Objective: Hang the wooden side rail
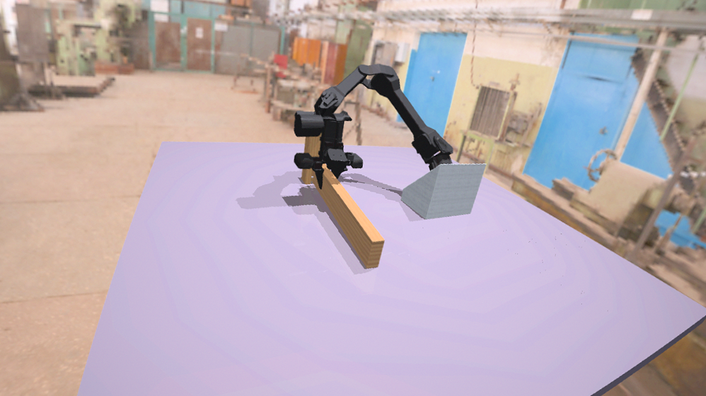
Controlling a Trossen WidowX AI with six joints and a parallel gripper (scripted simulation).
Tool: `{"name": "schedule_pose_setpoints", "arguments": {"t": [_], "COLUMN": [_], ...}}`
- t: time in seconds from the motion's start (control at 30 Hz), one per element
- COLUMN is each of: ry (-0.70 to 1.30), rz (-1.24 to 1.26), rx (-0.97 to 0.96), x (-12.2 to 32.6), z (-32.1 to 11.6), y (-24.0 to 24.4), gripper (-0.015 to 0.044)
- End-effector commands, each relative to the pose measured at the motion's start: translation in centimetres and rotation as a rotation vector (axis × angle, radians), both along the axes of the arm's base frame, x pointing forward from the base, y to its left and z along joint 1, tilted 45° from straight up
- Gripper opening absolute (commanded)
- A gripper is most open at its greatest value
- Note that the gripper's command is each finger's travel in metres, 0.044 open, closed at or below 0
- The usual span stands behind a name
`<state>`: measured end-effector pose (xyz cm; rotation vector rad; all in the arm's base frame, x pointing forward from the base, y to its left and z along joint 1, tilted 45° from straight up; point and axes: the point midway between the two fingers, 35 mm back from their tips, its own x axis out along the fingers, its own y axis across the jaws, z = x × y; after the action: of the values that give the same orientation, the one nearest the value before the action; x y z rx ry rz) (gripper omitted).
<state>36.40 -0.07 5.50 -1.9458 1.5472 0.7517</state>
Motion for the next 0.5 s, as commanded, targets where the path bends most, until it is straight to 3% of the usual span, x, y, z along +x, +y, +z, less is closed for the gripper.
{"name": "schedule_pose_setpoints", "arguments": {"t": [0.0, 0.47], "ry": [-0.003, -0.003], "rz": [0.013, 0.013], "rx": [0.001, 0.001], "x": [0.09, 0.29], "z": [0.26, 0.27], "y": [0.42, 0.23], "gripper": [0.0, 0.0]}}
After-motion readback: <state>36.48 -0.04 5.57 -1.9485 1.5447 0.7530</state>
